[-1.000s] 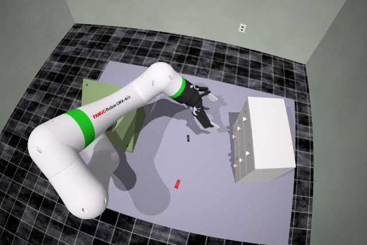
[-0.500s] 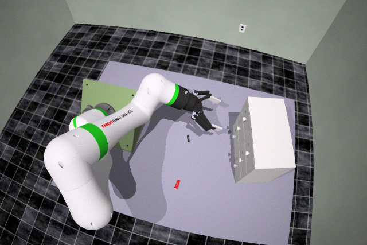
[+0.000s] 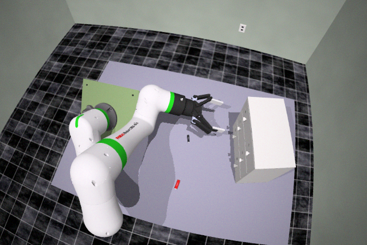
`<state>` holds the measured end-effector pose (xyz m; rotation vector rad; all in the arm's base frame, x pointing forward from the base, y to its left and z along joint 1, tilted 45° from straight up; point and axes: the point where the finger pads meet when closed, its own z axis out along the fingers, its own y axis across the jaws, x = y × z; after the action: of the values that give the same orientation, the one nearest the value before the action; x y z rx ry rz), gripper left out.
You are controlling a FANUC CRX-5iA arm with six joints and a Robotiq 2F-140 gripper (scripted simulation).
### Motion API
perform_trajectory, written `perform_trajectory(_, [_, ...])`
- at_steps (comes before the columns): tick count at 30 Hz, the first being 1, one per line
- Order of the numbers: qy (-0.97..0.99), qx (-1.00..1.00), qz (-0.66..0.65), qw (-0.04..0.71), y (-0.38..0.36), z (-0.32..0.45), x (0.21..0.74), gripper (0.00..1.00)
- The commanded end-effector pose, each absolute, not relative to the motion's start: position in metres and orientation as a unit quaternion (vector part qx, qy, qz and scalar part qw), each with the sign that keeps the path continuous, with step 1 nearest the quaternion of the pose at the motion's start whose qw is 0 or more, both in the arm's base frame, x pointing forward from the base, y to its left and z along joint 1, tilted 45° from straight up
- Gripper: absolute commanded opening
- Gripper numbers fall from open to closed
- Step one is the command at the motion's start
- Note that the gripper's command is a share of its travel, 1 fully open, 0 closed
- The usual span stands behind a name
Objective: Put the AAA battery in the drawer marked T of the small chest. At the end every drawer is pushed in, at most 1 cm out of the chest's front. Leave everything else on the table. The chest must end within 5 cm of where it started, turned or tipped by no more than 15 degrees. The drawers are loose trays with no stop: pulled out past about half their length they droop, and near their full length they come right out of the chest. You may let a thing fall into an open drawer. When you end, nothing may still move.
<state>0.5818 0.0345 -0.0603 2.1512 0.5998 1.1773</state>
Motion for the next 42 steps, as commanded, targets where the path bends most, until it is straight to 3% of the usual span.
perform_trajectory(1, [0.234,0.802,0.462,0.298,0.032,-0.062,0.586,1.0])
perform_trajectory(42, [0.238,0.796,0.473,0.295,0.012,-0.083,0.584,1.0])
